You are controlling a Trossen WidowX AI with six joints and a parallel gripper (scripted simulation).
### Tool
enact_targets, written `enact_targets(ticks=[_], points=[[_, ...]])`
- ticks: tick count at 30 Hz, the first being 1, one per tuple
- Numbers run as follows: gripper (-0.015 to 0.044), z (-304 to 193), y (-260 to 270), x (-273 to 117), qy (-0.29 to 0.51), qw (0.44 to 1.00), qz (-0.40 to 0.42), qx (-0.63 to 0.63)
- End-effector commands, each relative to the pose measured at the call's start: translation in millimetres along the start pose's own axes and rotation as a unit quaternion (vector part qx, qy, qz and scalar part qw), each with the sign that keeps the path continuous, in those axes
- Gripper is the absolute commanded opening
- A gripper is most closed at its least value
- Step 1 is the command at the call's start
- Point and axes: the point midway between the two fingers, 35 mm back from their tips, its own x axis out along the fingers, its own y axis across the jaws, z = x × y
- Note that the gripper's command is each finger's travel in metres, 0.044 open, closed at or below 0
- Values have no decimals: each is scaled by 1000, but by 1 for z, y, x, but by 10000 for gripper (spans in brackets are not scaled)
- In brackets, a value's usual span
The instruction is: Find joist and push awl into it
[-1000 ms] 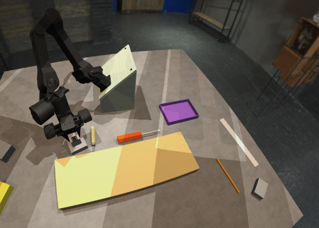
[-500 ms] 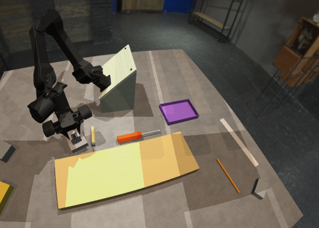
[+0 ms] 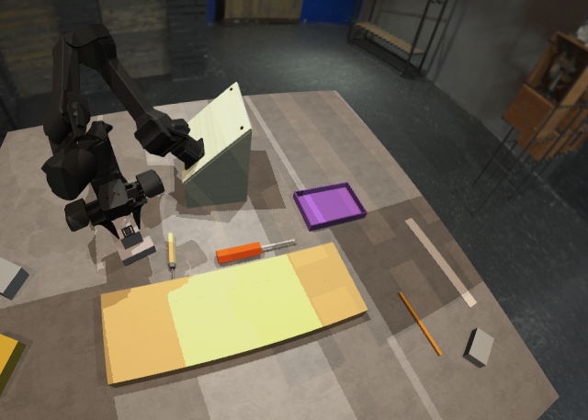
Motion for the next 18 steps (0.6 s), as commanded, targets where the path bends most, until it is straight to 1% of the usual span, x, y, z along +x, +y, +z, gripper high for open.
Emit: enact_targets(ticks=[1, 6, 18], points=[[0, 1, -2, -13, -4, 1000, -6, 4], [0, 9, -8, -14, -4, 1000, -8, 12], [0, 53, -36, -14, -4, 998, -20, 53]])
